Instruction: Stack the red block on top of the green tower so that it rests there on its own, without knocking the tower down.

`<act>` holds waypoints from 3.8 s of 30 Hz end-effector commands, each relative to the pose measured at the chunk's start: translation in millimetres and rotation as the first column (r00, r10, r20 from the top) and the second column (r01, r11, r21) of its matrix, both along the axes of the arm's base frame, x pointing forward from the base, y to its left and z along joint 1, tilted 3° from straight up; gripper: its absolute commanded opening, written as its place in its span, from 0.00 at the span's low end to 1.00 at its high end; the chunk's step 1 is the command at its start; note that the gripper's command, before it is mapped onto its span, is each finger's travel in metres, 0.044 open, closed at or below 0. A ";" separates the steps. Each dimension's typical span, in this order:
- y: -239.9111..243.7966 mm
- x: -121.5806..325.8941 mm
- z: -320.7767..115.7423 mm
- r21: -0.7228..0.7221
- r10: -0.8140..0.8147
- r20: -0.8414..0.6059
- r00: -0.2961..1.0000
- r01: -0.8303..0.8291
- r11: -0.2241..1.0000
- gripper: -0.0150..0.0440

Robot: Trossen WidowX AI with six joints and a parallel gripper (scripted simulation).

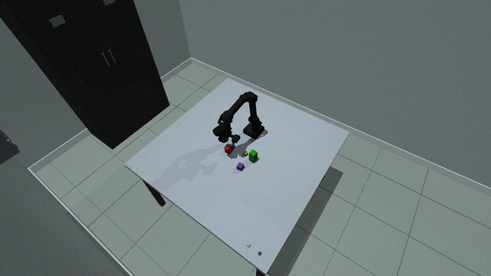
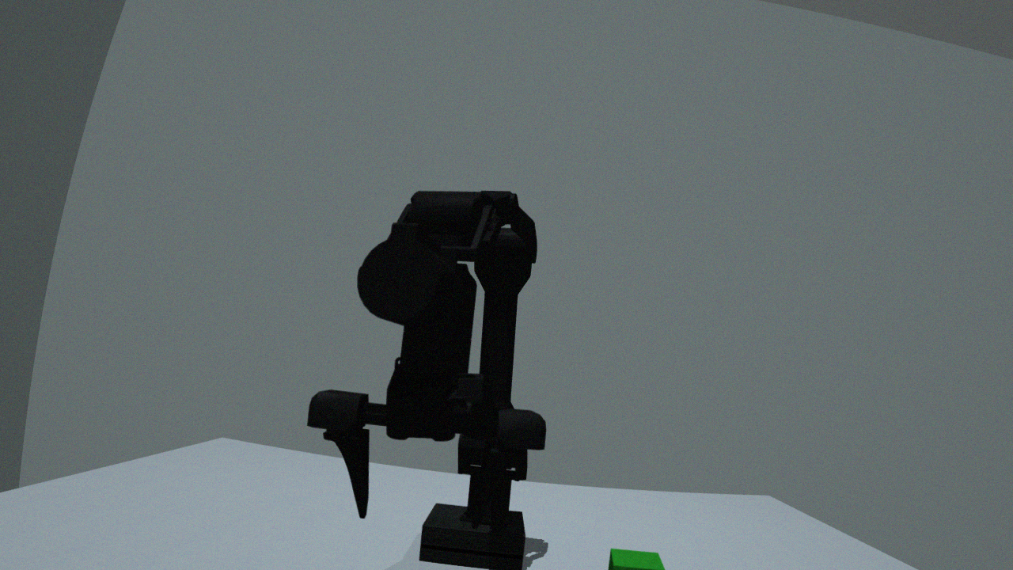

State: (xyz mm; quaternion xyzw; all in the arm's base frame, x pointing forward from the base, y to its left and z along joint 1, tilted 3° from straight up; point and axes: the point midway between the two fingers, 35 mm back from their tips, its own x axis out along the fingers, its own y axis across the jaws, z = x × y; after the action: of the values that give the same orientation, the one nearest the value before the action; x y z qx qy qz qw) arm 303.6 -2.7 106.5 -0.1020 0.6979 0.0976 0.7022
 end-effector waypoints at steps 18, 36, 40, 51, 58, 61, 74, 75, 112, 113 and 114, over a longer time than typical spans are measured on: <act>-6.2 -3.7 -62.3 -0.014 -0.018 -0.028 0.999 0.018 1.000 1.00; -6.8 -2.8 -87.7 -0.014 -0.018 -0.028 0.999 0.018 1.000 1.00; -6.9 -3.0 -94.2 -0.014 -0.018 -0.028 0.999 0.018 1.000 1.00; -7.3 -4.3 -112.0 -0.014 -0.018 -0.029 0.999 0.018 1.000 1.00; -7.4 -5.0 -117.5 -0.014 -0.018 -0.029 0.999 0.018 1.000 1.00; -7.4 -5.0 -117.5 -0.014 -0.018 -0.029 0.999 0.018 1.000 1.00; -7.5 -4.9 -117.1 -0.014 -0.018 -0.029 0.999 0.018 1.000 0.78; -7.5 -4.9 -117.1 -0.014 -0.018 -0.029 0.999 0.018 1.000 0.73; -4.5 -2.3 1.7 -0.014 -0.018 -0.028 0.999 0.018 1.000 0.25; -4.5 -2.3 1.7 -0.014 -0.018 -0.028 0.999 0.018 1.000 0.25; -4.5 -2.3 1.7 -0.014 -0.018 -0.028 0.999 0.018 1.000 0.25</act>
State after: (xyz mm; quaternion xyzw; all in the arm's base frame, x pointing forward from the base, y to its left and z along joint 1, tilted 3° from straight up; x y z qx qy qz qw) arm 302.3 -6.9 102.3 -0.0996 0.7077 0.0906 0.6935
